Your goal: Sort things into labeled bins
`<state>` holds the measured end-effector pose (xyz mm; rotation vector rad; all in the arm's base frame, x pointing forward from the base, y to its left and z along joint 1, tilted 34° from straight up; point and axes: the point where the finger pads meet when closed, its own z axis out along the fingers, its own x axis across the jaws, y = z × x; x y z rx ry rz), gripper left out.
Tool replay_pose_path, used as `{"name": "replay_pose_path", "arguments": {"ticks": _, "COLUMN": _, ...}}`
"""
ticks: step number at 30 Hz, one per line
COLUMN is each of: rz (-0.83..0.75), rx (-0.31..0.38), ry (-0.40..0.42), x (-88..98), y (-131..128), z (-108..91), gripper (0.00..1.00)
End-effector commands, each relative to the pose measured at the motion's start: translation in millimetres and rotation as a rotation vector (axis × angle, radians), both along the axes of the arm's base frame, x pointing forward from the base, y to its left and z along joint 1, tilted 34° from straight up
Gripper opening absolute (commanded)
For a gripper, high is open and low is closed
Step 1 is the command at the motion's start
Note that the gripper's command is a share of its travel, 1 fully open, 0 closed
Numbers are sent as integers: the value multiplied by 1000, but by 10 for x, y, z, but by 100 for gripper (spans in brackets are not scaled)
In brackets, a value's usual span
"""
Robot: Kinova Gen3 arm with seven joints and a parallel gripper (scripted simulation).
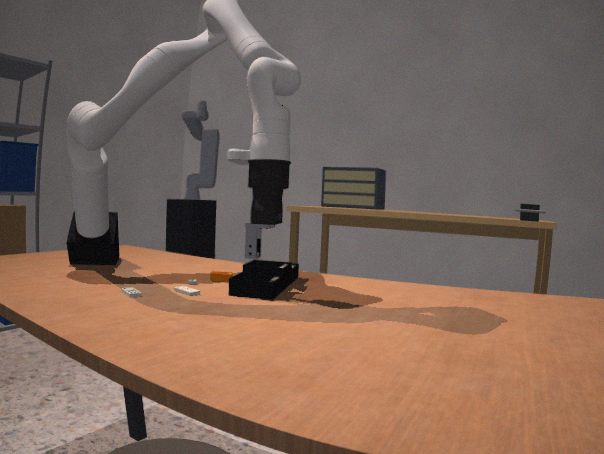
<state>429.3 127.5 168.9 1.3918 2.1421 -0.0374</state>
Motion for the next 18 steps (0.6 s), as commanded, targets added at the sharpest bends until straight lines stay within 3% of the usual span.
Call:
{"name": "replay_pose_path", "arguments": {"ticks": 1, "rz": 3, "rx": -13, "ry": -1, "x": 2, "y": -50, "z": 22, "gripper": 49}}
{"name": "replay_pose_path", "arguments": {"ticks": 10, "rz": 0, "rx": -4, "ry": -1, "x": -2, "y": -18, "z": 9, "gripper": 49}}
{"name": "replay_pose_path", "arguments": {"ticks": 18, "rz": 3, "rx": -5, "ry": -2, "x": 77, "y": -81, "z": -139, "gripper": 49}}
